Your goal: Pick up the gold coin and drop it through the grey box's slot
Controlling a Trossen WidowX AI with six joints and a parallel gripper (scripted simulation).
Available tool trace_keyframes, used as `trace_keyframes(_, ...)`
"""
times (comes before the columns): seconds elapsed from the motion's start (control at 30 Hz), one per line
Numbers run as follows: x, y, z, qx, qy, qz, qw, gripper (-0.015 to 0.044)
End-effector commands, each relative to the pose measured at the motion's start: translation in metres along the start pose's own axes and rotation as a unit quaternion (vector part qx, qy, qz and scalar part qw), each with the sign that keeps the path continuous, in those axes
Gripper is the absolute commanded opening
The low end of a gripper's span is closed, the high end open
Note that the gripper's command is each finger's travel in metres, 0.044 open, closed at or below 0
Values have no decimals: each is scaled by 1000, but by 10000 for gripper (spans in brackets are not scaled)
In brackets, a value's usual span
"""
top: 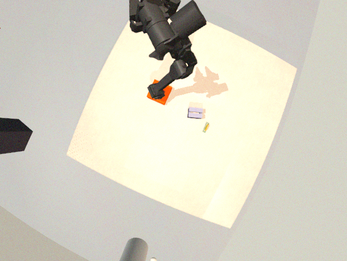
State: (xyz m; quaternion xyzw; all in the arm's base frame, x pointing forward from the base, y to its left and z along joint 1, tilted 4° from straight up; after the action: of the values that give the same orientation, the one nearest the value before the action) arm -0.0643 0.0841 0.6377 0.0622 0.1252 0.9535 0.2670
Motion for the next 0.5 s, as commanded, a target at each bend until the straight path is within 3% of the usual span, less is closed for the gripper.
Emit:
trace_keyframes(0.0,0,1,0,-2,0,2,1000,374)
trace_keyframes(0.27,-5,74,-17,-170,-33,143,974,164)
trace_keyframes(0.47,-33,140,-41,-330,-92,271,900,161)
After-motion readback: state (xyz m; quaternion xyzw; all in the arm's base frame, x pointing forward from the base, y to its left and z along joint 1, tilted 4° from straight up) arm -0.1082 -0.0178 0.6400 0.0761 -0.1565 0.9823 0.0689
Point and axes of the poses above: the point midway between the two fingers, 35 mm back from their tips, its own x axis out along the fingers, its own z axis across the jaws, y = z × x, the point moved 5 cm from there along -x, back along the fingers
